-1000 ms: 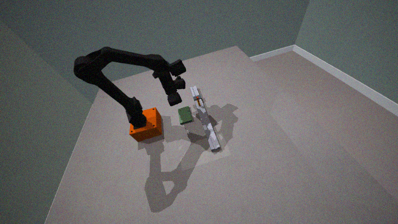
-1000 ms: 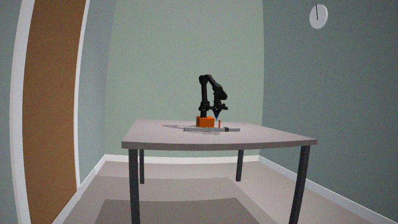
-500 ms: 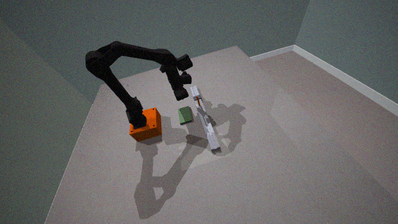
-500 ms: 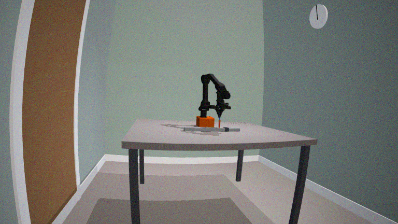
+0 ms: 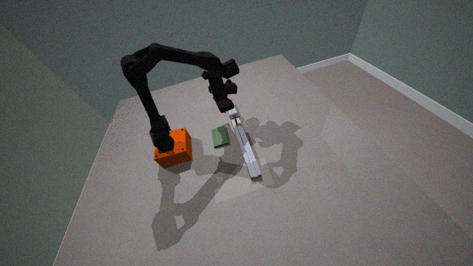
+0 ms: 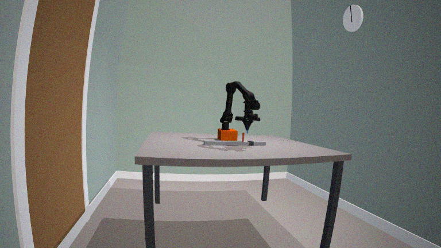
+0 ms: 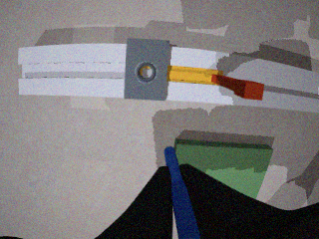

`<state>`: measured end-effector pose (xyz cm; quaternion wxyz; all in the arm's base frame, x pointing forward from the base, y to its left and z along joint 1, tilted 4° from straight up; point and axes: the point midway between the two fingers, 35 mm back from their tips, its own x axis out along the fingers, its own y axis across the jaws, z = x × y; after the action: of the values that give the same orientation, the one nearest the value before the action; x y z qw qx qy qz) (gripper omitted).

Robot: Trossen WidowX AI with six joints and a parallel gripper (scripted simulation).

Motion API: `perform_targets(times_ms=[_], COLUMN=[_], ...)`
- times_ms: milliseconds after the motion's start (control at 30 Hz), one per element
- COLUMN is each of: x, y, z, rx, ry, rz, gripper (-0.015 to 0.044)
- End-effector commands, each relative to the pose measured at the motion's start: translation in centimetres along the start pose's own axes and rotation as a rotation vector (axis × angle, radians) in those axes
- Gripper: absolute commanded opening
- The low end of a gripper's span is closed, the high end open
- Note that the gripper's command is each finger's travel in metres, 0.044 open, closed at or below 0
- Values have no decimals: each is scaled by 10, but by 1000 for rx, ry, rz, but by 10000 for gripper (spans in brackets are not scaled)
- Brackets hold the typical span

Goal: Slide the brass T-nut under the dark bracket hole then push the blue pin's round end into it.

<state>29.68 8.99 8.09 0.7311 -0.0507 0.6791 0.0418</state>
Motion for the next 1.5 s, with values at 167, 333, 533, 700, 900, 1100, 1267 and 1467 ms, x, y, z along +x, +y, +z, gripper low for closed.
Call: perform_targets(times_ms=[167, 333, 533, 700, 900, 1100, 1267, 1467], x=[3, 5, 12, 31, 37, 36, 37, 37], y=[7, 10, 11, 10, 10, 11, 10, 9], z=[28, 43, 46, 39, 39, 47, 42, 37], rx=[-10, -12, -11, -8, -7, -7, -6, -4], ry=[12, 17, 18, 18, 18, 17, 18, 18], rz=[0, -1, -1, -1, -1, -1, -1, -2], gripper=[-150, -150, -150, -150, -150, -150, -150, -150])
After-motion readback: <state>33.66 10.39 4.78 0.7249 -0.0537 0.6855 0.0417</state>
